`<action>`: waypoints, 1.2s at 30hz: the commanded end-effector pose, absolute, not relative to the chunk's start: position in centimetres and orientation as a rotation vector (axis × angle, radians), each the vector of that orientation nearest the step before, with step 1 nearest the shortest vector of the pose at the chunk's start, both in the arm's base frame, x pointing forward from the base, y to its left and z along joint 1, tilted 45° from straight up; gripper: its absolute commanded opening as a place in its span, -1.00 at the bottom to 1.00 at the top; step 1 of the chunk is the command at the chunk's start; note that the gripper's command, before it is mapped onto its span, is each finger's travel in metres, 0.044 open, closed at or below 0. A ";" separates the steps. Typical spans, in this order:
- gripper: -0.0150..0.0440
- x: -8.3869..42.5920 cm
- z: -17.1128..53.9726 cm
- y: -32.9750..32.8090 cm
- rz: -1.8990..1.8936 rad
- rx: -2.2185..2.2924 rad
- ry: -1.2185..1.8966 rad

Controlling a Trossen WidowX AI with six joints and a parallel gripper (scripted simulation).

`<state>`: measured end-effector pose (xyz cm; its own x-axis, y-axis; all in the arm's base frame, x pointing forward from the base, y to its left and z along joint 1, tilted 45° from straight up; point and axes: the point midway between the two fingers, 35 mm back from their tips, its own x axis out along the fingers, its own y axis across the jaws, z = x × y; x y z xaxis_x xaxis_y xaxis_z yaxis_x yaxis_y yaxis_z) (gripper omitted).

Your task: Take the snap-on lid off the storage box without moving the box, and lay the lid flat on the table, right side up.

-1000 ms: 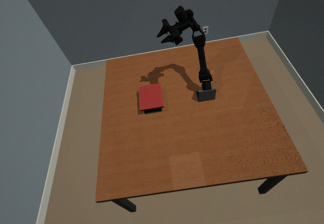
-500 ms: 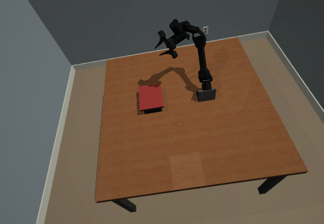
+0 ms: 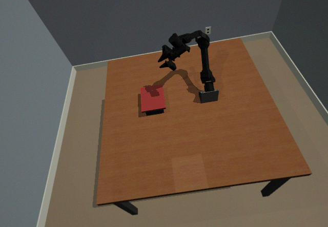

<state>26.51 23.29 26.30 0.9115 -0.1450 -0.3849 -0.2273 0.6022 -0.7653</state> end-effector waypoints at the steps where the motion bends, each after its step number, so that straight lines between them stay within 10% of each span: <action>1: 0.31 27.3 20.3 19.4 -0.144 -0.280 0.457; 36: 0.31 26.2 11.3 11.8 -0.468 0.723 0.338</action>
<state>26.27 11.87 11.47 0.8458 -0.2922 -0.4463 0.5137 0.6715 0.5340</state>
